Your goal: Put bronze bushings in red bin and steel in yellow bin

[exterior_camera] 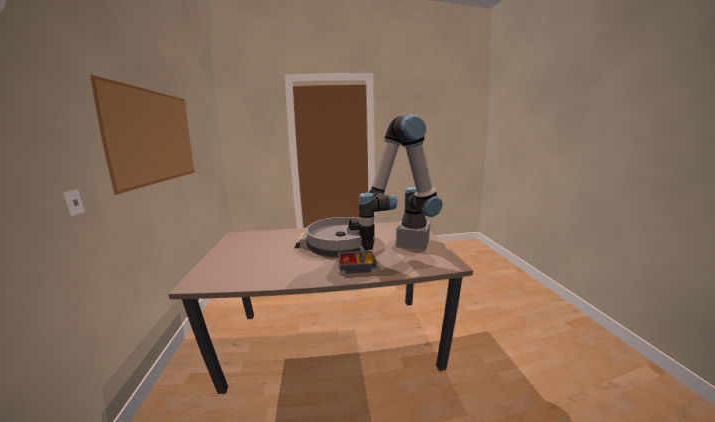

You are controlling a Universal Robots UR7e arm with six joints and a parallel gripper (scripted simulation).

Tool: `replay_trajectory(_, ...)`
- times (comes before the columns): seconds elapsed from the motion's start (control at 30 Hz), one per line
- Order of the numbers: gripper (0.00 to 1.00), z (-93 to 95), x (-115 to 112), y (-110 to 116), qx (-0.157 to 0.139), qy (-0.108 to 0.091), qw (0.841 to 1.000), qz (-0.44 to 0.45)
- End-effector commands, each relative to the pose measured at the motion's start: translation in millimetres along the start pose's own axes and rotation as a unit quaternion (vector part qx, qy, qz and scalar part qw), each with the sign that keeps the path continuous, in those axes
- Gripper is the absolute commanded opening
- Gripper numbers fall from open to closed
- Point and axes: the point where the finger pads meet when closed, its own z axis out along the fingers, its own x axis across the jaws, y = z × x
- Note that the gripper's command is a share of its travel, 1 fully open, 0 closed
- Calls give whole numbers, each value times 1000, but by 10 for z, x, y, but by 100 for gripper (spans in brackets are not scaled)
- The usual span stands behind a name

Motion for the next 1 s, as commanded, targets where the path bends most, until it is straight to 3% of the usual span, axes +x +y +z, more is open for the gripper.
replay_trajectory(0.0,42,-6,-1,-4,1,0,1000,0)
replay_trajectory(0.97,42,-94,-1,-4,1,0,1000,0)
